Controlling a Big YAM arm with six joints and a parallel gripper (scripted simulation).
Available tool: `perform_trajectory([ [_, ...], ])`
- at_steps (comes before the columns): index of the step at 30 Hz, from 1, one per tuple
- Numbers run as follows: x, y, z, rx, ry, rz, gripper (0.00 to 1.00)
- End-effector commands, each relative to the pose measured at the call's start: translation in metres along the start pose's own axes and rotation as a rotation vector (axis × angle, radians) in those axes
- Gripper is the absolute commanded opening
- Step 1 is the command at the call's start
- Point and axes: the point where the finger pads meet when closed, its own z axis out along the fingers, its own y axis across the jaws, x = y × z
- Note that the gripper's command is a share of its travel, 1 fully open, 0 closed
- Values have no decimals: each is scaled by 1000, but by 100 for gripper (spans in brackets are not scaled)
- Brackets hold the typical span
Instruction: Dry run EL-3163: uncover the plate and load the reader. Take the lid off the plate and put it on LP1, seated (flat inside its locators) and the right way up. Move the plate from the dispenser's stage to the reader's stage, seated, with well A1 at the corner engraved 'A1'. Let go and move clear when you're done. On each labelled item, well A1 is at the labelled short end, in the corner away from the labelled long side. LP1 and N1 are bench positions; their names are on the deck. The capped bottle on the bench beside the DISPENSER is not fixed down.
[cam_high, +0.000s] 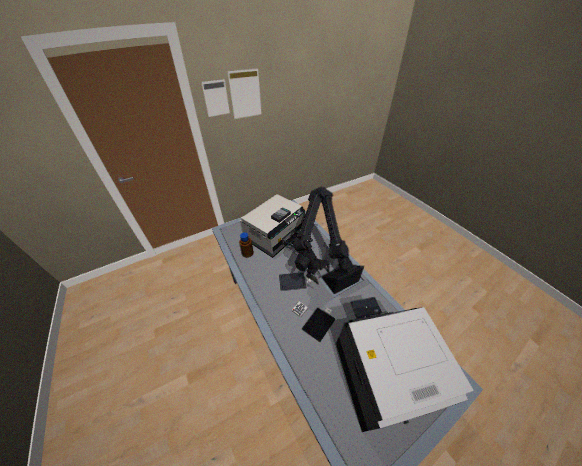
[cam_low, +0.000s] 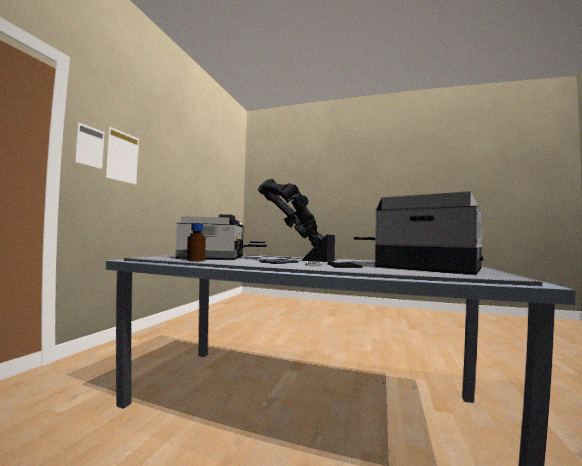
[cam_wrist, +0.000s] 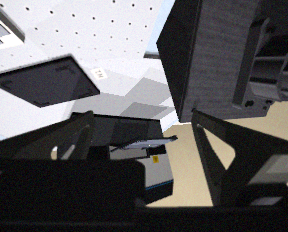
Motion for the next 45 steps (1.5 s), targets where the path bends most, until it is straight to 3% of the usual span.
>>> perform_trajectory([
  [1, 1, 1, -2, -6, 1, -1, 100],
  [17, 1, 1, -2, -6, 1, -1, 100],
  [29, 13, 7, -34, 11, -154, -396, 100],
  [32, 13, 7, -31, 21, -191, -481, 100],
  [35, 14, 7, -36, 24, -194, -481, 100],
  [45, 22, 10, -55, 60, -314, -754, 100],
])
